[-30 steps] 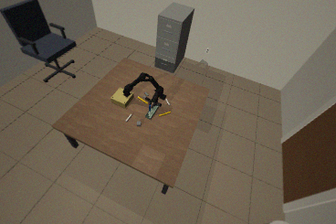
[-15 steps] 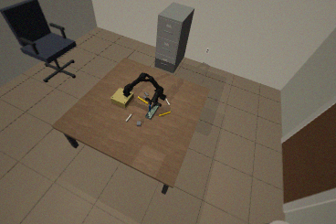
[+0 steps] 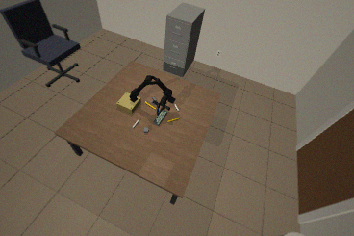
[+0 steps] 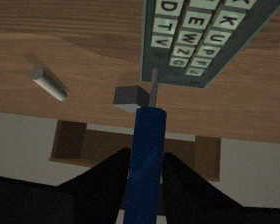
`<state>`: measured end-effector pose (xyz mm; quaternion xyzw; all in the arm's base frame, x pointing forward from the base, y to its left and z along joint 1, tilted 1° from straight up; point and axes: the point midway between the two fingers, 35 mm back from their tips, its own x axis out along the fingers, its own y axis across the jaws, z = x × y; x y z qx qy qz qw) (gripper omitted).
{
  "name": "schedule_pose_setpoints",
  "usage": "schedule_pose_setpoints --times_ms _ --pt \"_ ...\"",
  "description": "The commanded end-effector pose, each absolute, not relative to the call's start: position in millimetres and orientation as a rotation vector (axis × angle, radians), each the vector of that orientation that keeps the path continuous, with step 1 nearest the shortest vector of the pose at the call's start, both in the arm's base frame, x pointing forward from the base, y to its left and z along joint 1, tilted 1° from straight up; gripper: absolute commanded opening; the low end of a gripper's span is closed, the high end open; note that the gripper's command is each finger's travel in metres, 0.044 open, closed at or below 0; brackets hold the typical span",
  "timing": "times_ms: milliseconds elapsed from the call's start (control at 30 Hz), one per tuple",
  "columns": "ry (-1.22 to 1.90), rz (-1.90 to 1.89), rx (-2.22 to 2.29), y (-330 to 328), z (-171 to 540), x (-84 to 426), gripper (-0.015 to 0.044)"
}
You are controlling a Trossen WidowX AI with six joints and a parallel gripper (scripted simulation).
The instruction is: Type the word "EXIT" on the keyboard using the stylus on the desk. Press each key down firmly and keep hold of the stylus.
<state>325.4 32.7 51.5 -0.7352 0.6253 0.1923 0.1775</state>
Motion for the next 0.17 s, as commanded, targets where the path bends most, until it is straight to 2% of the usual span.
schedule_pose_setpoints --times_ms 0,133 --pt "1.767 0.541 -2.085 32.9 55.1 326.4 0.0081" --pt "1.769 0.544 -2.080 32.7 52.9 325.4 0.0085"
